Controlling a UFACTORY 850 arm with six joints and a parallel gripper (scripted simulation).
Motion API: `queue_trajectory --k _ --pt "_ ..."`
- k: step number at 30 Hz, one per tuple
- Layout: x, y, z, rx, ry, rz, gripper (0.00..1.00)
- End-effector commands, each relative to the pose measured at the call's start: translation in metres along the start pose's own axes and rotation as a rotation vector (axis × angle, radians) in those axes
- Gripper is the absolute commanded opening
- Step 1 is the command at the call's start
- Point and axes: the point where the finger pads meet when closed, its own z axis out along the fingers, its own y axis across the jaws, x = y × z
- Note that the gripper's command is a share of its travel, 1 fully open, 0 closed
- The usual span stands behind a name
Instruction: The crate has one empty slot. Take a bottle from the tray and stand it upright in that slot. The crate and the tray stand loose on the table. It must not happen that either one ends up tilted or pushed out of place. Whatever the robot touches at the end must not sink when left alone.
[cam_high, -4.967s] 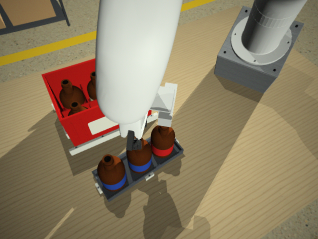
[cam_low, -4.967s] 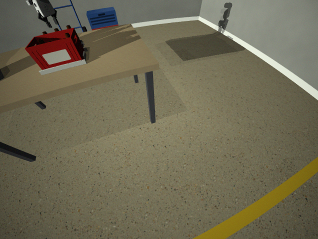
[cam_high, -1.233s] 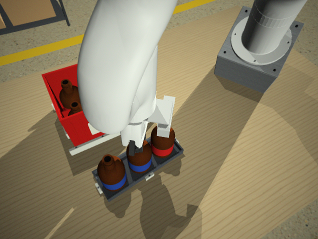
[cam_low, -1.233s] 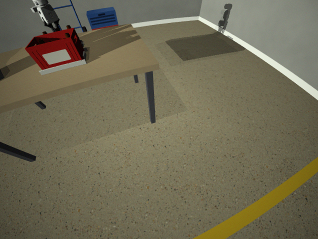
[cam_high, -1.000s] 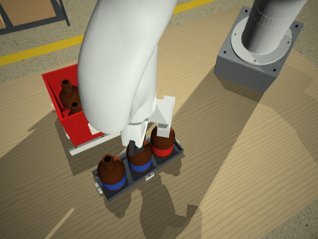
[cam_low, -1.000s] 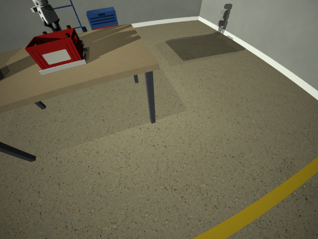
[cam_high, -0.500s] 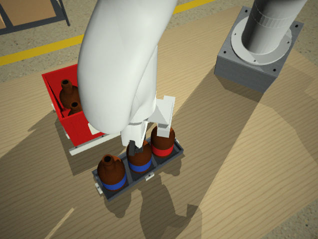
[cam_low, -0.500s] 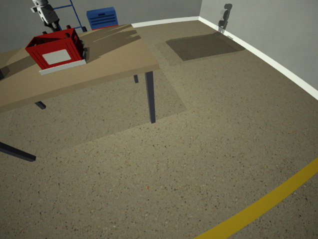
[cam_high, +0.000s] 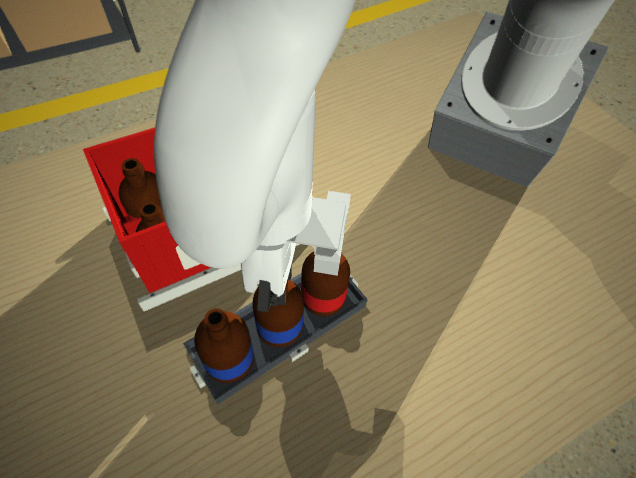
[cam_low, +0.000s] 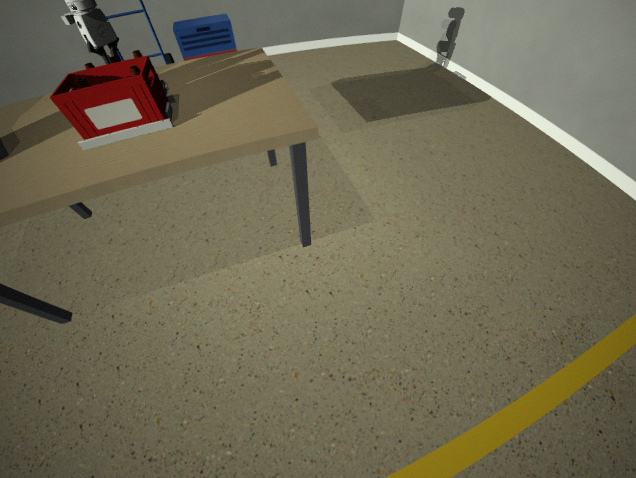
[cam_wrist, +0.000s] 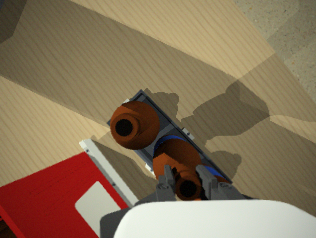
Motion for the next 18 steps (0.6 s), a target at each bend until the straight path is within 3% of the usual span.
queue_trajectory --k 1,18 --pt "-0.0005 0.0006 -0.0007 -0.001 -0.001 0.0 0.0" --pt "-0.0006 0.0004 -0.008 -0.001 -0.001 0.0 0.0"
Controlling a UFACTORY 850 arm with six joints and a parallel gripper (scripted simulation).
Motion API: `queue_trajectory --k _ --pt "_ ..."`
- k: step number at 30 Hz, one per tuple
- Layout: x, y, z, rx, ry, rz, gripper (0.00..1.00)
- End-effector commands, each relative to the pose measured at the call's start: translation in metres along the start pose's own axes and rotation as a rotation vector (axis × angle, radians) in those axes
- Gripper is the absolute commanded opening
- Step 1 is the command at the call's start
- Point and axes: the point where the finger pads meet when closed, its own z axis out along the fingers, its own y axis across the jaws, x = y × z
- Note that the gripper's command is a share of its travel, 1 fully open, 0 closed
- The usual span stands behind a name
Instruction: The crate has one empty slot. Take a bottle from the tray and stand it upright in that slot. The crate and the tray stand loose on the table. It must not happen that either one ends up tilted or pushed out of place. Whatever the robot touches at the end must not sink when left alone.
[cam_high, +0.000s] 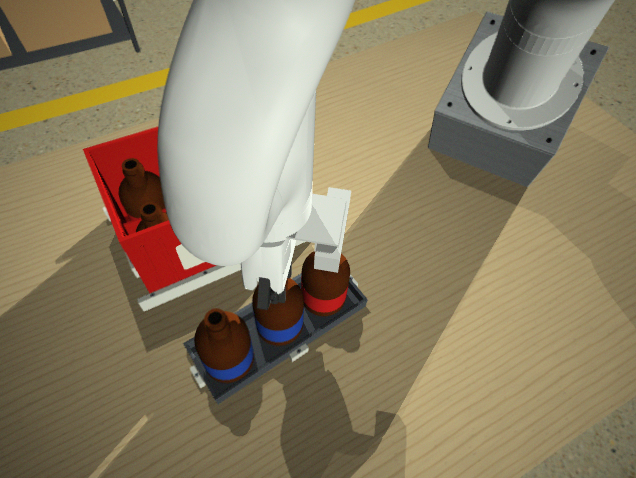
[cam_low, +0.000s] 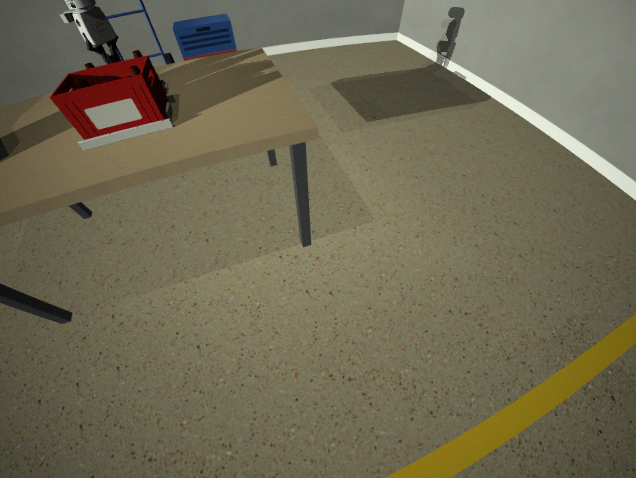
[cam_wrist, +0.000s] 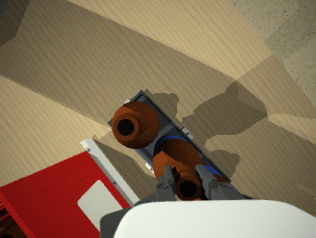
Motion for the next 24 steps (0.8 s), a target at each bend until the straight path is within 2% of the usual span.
queue_trajectory --k 1,24 --pt "-0.001 0.001 -0.003 0.0 -0.001 0.0 0.0" --pt "-0.001 0.0 -0.027 0.0 -0.001 0.0 0.0"
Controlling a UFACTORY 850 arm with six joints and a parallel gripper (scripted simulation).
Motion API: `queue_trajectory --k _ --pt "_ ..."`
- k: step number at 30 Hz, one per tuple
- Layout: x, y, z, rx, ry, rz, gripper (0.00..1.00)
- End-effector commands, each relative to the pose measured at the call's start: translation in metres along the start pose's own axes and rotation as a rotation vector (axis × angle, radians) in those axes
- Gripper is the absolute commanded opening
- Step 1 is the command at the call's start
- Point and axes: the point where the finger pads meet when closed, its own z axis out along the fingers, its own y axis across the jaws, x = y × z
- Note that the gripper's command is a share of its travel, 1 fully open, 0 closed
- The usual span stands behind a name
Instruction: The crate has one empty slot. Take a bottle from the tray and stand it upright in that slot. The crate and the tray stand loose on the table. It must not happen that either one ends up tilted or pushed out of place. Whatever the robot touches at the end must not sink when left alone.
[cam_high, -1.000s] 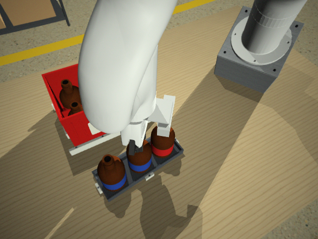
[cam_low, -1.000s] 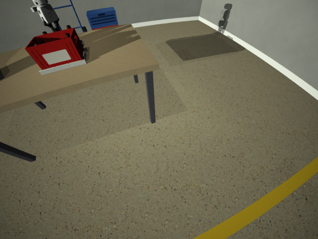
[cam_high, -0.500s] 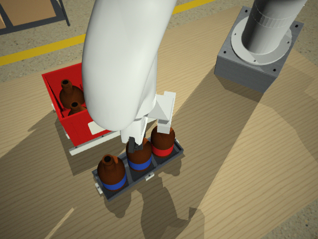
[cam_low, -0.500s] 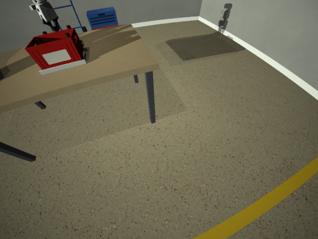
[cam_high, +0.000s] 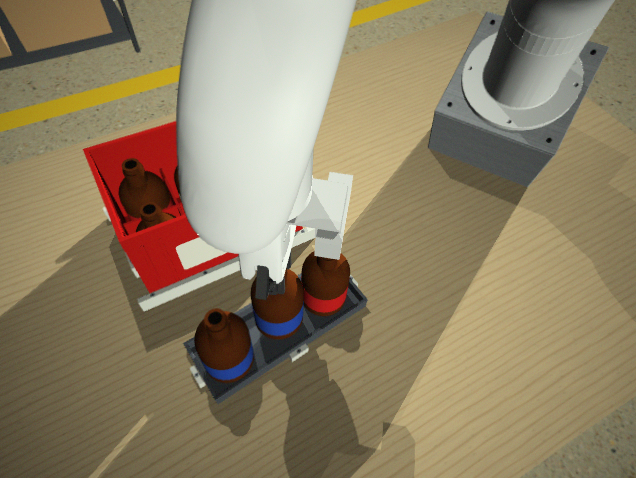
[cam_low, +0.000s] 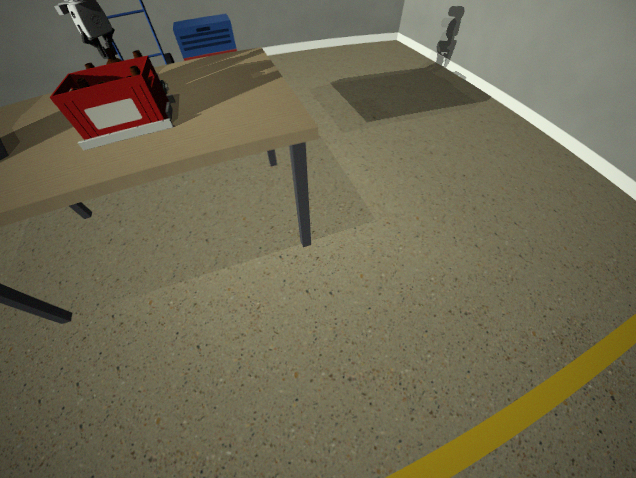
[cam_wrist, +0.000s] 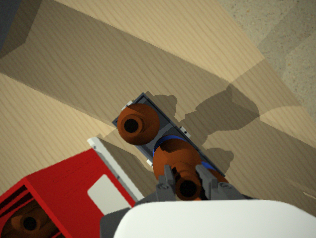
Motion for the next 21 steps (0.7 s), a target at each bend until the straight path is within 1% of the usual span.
queue_trajectory --k 1,11,21 --pt "-0.0006 0.0007 -0.0033 0.001 -0.001 0.0 0.0" --pt "-0.0007 0.0004 -0.0098 0.001 -0.001 0.0 0.0" --pt "-0.0007 0.0004 -0.0111 0.001 -0.001 0.0 0.0"
